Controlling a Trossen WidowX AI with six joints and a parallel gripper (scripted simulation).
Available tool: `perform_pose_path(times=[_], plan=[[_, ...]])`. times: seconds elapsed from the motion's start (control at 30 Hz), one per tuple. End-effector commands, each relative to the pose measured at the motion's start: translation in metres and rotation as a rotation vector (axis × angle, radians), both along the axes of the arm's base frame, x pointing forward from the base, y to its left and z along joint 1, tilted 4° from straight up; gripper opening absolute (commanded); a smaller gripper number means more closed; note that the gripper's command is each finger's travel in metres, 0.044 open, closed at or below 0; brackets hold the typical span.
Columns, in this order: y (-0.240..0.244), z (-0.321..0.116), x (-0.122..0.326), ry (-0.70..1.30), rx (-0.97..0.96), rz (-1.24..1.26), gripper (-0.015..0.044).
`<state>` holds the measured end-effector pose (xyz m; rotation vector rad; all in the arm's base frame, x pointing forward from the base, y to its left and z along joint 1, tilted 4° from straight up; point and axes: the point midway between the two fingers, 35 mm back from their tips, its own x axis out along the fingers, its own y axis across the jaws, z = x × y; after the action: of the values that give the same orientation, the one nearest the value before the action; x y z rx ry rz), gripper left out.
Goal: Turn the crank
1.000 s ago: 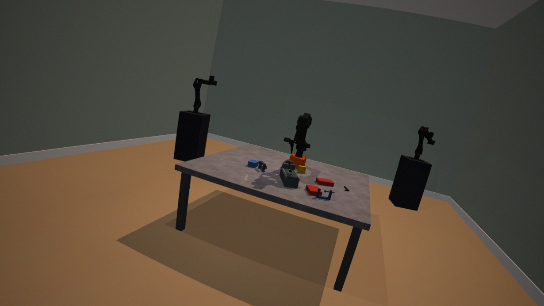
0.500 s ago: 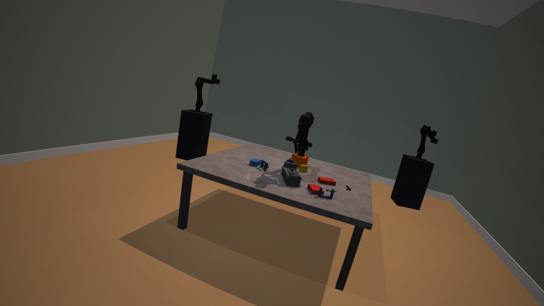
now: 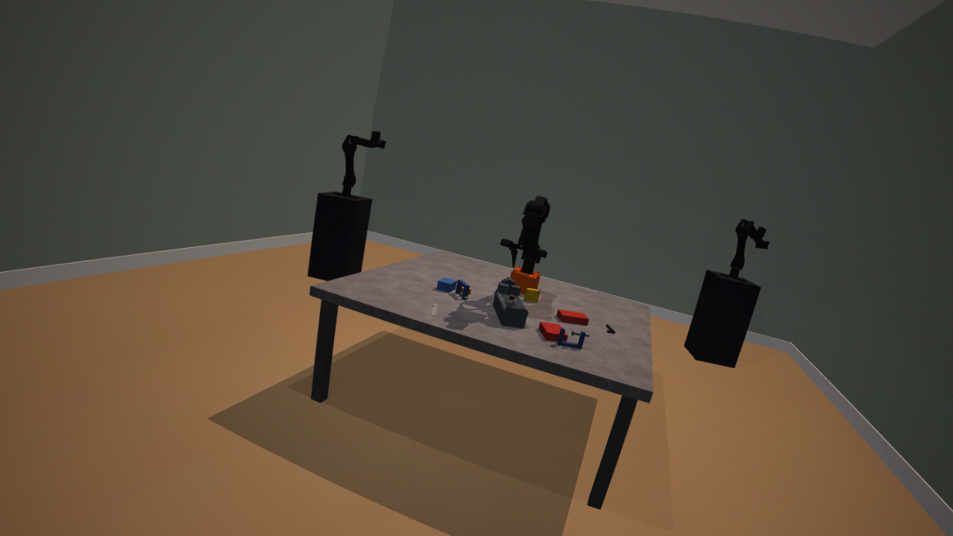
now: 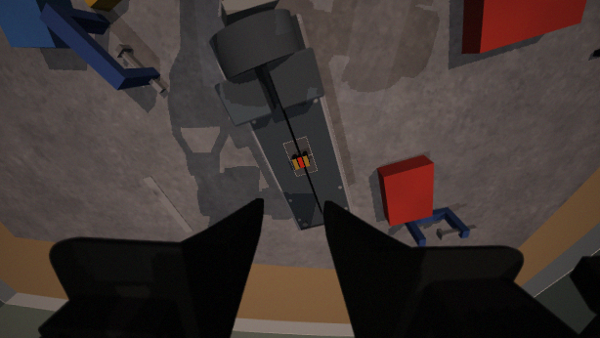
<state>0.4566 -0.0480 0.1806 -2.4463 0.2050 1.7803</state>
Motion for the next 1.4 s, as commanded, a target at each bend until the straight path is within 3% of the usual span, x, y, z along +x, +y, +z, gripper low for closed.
perform_pose_path(times=[0.0,0.2,0.27,0.83,1.37], plan=[[0.0002,0.0000,0.0000,0.000,0.001,0.001,0.0263],[0.0002,0.0000,0.0000,0.000,0.001,0.001,0.0420],[0.0002,0.0000,0.0000,0.000,0.001,0.001,0.0440],[0.0002,0.0000,0.0000,0.000,0.001,0.001,0.0000],[0.0001,0.0000,0.0000,0.000,0.000,0.000,0.0000]])
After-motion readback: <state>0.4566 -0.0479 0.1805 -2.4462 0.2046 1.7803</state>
